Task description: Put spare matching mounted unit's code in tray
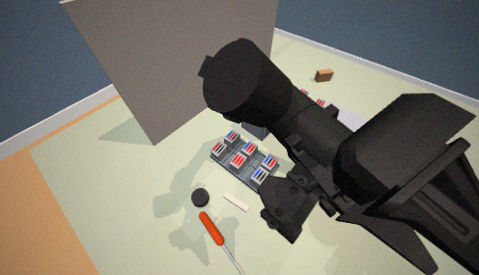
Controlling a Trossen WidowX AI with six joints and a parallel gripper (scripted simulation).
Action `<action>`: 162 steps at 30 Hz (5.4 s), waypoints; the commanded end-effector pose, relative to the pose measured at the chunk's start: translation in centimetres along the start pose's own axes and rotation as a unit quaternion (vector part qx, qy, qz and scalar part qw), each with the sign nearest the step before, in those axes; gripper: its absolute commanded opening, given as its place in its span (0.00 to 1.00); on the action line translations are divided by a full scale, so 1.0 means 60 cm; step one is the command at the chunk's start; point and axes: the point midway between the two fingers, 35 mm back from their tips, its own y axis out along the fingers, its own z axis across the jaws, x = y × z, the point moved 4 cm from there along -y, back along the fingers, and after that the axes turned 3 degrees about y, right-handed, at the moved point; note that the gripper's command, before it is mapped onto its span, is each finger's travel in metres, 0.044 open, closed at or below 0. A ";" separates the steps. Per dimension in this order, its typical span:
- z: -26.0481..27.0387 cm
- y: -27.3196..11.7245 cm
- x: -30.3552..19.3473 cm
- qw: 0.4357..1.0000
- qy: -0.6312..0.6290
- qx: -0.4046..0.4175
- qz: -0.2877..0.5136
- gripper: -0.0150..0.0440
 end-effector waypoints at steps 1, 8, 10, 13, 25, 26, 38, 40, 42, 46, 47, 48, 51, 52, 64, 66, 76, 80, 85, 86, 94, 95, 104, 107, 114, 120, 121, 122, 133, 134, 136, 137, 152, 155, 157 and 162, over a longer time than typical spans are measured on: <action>0.000 0.000 0.000 1.000 0.000 0.000 0.000 0.98; 0.000 0.006 -0.004 1.000 -0.014 -0.012 -0.009 1.00; 0.000 0.023 -0.013 0.997 -0.051 -0.045 -0.032 1.00; -0.005 0.053 -0.020 0.987 -0.106 -0.103 -0.067 1.00; -0.069 0.151 0.037 0.897 -0.214 -0.346 -0.173 1.00; -0.076 0.155 0.047 0.887 -0.216 -0.366 -0.180 1.00; -0.169 0.122 0.204 0.759 -0.201 -0.575 -0.229 1.00; -0.180 0.107 0.222 0.746 -0.190 -0.595 -0.231 1.00; -0.195 0.083 0.248 0.728 -0.170 -0.622 -0.234 1.00; -0.223 0.017 0.294 0.694 -0.121 -0.668 -0.239 1.00; -0.227 0.000 0.301 0.687 -0.113 -0.674 -0.246 1.00; -0.230 -0.013 0.306 0.682 -0.108 -0.678 -0.252 1.00; -0.239 -0.052 0.320 0.669 -0.084 -0.691 -0.259 1.00; -0.244 -0.072 0.325 0.663 -0.072 -0.697 -0.262 1.00; -0.272 -0.357 0.296 0.612 0.100 -0.722 -0.306 1.00; -0.273 -0.406 0.272 0.608 0.128 -0.716 -0.318 1.00; -0.284 -0.632 0.071 0.605 0.252 -0.634 -0.410 1.00; -0.288 -0.686 -0.036 0.610 0.278 -0.582 -0.461 1.00; -0.296 -0.723 -0.179 0.607 0.290 -0.513 -0.533 1.00; -0.297 -0.725 -0.194 0.606 0.290 -0.506 -0.541 1.00; -0.298 -0.726 -0.199 0.606 0.290 -0.503 -0.544 1.00; -0.298 -0.726 -0.199 0.606 0.290 -0.503 -0.544 1.00; -0.298 -0.726 -0.199 0.606 0.290 -0.503 -0.544 1.00; -0.298 -0.726 -0.199 0.606 0.290 -0.503 -0.544 1.00; -0.298 -0.679 -0.093 0.671 0.097 -0.637 -0.367 1.00; -0.313 -0.589 0.022 0.666 -0.183 -0.718 -0.089 1.00; -0.316 -0.575 0.035 0.657 -0.219 -0.720 -0.053 1.00; -0.318 -0.566 0.043 0.650 -0.243 -0.720 -0.028 1.00; -0.328 -0.564 0.050 0.647 -0.252 -0.719 -0.019 0.91; -0.336 -0.564 0.053 0.647 -0.252 -0.719 -0.019 0.87; -0.360 -0.565 0.063 0.647 -0.252 -0.719 -0.019 0.78; -0.370 -0.565 0.068 0.647 -0.253 -0.719 -0.019 0.76; -0.395 -0.568 0.079 0.647 -0.253 -0.719 -0.019 0.76; -0.403 -0.569 0.082 0.647 -0.253 -0.720 -0.019 0.76; -0.408 -0.569 0.084 0.647 -0.252 -0.720 -0.019 0.76; -0.420 -0.570 0.090 0.647 -0.252 -0.720 -0.019 0.76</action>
